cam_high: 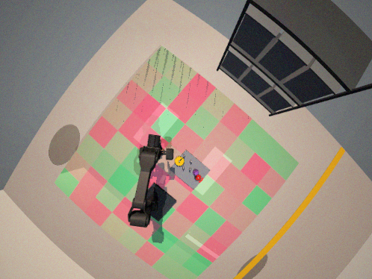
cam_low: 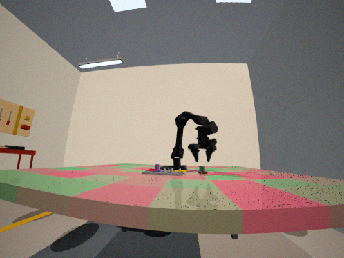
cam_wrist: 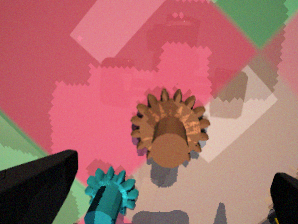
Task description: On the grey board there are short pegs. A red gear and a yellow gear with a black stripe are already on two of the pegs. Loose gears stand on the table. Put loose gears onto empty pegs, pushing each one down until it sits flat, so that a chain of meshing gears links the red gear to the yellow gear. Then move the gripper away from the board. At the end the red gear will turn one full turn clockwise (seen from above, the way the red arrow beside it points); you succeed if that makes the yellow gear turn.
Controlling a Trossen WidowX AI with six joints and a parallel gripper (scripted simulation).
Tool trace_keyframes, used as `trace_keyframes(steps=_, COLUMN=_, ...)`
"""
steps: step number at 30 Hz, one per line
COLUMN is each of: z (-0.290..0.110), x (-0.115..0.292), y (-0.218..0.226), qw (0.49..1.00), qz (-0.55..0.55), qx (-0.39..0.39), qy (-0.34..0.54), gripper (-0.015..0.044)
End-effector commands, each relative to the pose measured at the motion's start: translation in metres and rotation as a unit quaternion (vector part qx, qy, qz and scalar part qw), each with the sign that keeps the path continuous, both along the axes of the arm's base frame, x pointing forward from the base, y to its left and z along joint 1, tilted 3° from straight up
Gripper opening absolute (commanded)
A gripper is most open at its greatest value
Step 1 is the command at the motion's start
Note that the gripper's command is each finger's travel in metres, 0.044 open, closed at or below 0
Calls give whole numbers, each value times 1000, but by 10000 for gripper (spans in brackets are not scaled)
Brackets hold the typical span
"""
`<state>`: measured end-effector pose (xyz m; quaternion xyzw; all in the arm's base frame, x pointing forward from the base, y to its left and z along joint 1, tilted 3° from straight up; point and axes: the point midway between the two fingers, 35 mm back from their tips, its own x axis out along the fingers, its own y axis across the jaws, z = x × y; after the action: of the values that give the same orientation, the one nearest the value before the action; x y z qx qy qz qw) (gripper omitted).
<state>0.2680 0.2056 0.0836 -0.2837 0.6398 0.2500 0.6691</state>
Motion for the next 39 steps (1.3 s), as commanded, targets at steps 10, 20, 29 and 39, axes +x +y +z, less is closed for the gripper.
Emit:
trace_keyframes(steps=10, z=-22, x=-1, y=1, qw=1000, qz=0, qx=-1, qy=3, gripper=440)
trace_keyframes(steps=20, z=-37, x=-1, y=0, qw=1000, qz=0, qx=-1, qy=3, gripper=440)
trace_keyframes(steps=29, z=-37, x=-1, y=0, qw=1000, qz=0, qx=-1, qy=3, gripper=309)
trace_keyframes(steps=39, z=-37, x=-1, y=0, qw=1000, qz=0, qx=-1, qy=3, gripper=66)
